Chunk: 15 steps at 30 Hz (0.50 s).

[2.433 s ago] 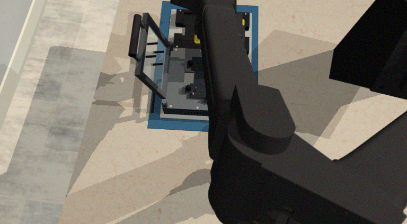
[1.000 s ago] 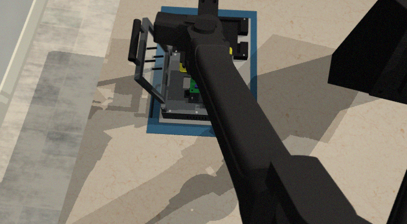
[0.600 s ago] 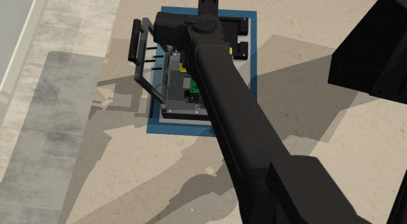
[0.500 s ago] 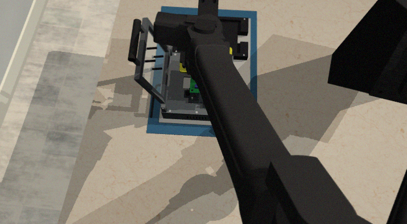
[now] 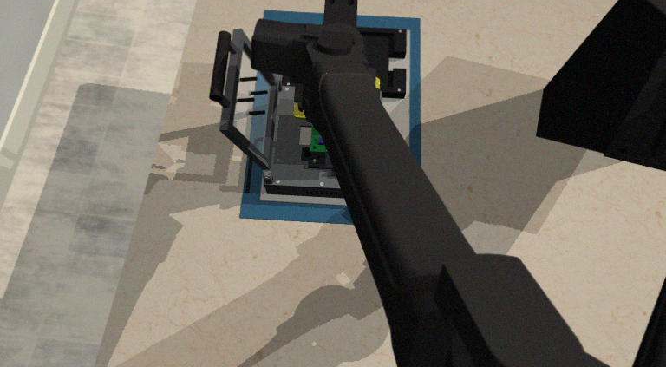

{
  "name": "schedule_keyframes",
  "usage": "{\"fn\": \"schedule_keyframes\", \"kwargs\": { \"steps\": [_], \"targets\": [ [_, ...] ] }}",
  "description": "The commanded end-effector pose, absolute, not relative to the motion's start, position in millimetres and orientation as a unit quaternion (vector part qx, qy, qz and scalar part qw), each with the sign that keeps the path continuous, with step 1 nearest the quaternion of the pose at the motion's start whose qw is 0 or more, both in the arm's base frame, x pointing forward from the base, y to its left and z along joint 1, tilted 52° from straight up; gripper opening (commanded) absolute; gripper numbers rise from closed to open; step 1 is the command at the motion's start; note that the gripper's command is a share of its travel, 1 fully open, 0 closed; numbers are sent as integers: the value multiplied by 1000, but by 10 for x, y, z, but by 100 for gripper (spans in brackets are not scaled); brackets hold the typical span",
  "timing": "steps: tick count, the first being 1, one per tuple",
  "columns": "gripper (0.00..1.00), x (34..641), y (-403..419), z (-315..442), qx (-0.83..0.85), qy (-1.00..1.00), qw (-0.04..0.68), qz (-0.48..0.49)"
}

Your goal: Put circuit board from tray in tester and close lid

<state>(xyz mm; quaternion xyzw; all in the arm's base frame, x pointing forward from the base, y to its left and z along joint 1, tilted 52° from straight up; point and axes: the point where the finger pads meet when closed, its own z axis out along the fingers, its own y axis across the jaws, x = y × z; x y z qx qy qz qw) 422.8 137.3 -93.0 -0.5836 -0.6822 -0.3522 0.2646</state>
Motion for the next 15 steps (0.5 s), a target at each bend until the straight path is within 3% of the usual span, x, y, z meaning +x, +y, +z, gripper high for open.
{"fn": "schedule_keyframes", "kwargs": {
  "steps": [1, 15],
  "targets": [
    [72, 4325, 1220, -808, -594, -674, 251, -360],
    [72, 4325, 1220, -808, -596, -672, 253, -359]
  ]
}}
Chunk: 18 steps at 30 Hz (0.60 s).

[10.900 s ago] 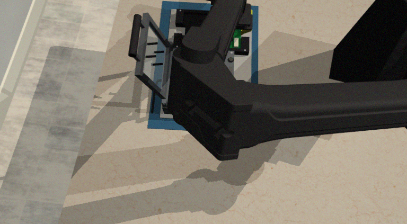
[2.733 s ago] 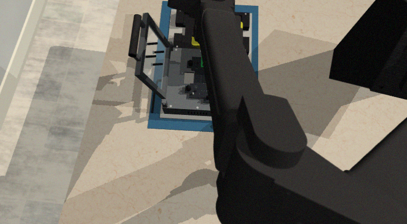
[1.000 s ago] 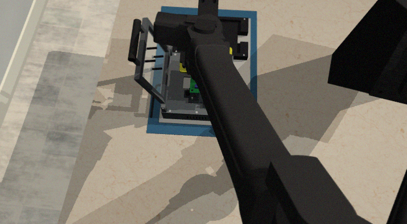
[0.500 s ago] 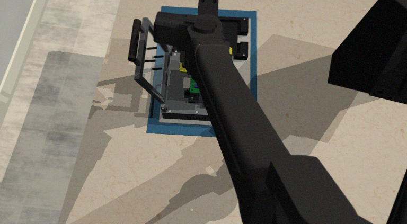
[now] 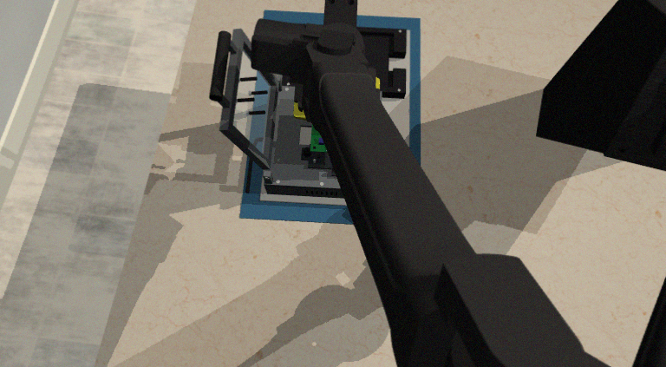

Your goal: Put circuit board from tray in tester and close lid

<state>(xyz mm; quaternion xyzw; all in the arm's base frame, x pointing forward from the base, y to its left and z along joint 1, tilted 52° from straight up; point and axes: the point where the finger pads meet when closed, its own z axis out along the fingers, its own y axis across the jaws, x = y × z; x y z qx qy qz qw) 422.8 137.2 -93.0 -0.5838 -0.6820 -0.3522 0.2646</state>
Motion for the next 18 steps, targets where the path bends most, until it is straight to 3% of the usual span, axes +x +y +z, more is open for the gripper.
{"fn": "schedule_keyframes", "kwargs": {
  "steps": [1, 18],
  "targets": [
    [72, 4325, 1220, -808, -596, -672, 253, -359],
    [72, 4279, 1410, -925, -588, -679, 258, -355]
  ]
}}
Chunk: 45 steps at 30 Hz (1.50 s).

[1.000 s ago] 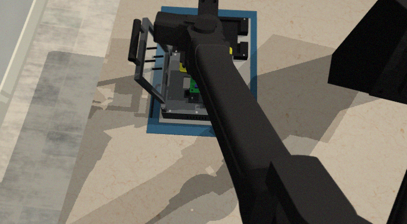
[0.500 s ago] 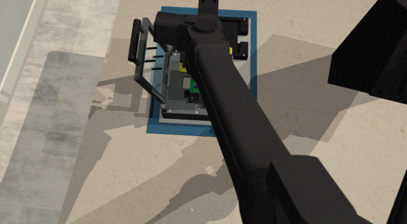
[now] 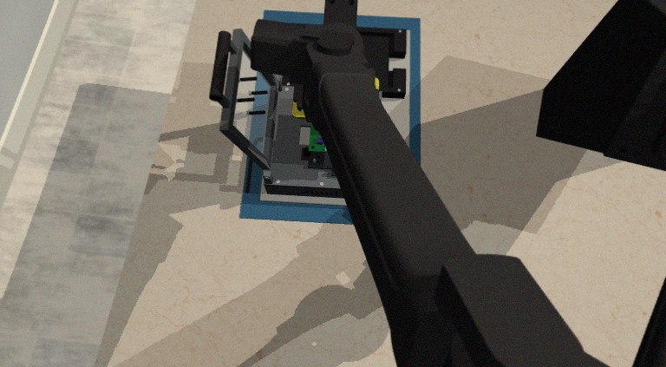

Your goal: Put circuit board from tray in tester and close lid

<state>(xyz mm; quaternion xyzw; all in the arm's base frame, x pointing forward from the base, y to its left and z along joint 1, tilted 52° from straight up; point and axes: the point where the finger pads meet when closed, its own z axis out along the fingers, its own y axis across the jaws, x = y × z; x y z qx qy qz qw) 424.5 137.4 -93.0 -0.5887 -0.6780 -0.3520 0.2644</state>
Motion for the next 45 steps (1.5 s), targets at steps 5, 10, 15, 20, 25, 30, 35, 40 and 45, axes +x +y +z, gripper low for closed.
{"fn": "schedule_keyframes", "kwargs": {
  "steps": [5, 10, 15, 20, 25, 30, 35, 40, 45],
  "targets": [
    [72, 4242, 1504, -1020, -588, -680, 263, -351],
    [72, 4226, 1589, -1097, -588, -680, 264, -350],
    [72, 4241, 1588, -1135, -591, -677, 263, -351],
    [72, 4267, 1662, -1175, -589, -679, 262, -352],
    [72, 4279, 1720, -1197, -587, -680, 262, -352],
    [72, 4311, 1689, -1188, -589, -678, 259, -355],
    [72, 4360, 1631, -1155, -591, -675, 254, -361],
    [72, 4381, 1604, -1141, -592, -674, 252, -363],
    [72, 4390, 1592, -1134, -592, -674, 250, -364]
  ]
}}
